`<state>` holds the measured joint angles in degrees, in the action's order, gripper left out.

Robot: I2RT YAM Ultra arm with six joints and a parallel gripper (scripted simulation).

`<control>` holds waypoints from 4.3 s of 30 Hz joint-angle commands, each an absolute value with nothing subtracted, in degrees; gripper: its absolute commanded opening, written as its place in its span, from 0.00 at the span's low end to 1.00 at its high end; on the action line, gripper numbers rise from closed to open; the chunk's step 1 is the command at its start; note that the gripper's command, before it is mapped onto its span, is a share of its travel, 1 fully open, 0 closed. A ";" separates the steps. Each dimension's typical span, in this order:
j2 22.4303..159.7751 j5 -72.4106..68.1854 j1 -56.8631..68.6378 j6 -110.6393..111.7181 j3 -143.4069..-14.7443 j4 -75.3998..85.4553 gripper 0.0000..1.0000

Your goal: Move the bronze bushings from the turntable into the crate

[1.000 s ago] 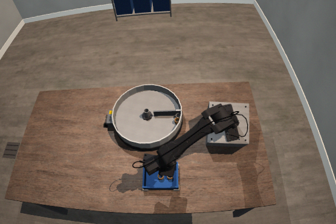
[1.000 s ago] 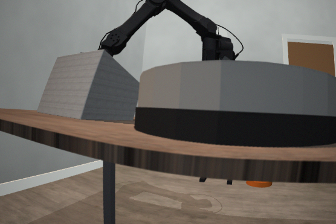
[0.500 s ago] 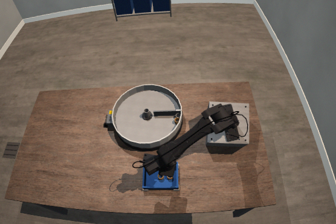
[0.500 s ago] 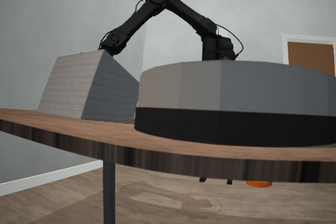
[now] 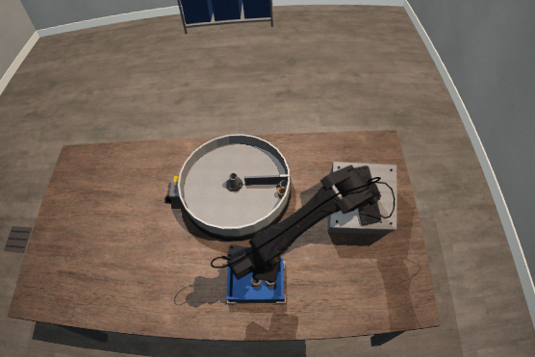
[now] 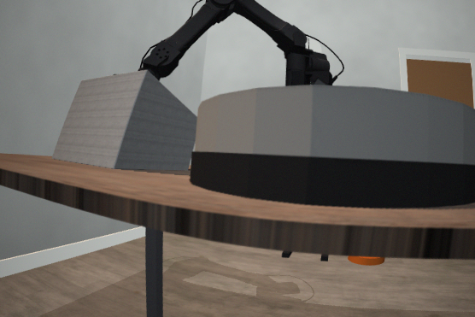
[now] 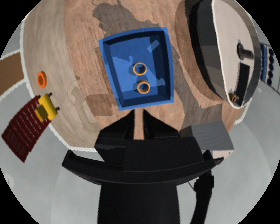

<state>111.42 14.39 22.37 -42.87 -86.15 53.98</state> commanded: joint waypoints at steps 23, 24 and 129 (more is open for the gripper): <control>109.23 14.62 21.33 -42.30 -88.04 55.48 0.14; 109.23 14.62 21.33 -42.30 -88.04 55.48 0.14; 112.98 16.80 -32.99 -53.86 -63.35 46.00 0.13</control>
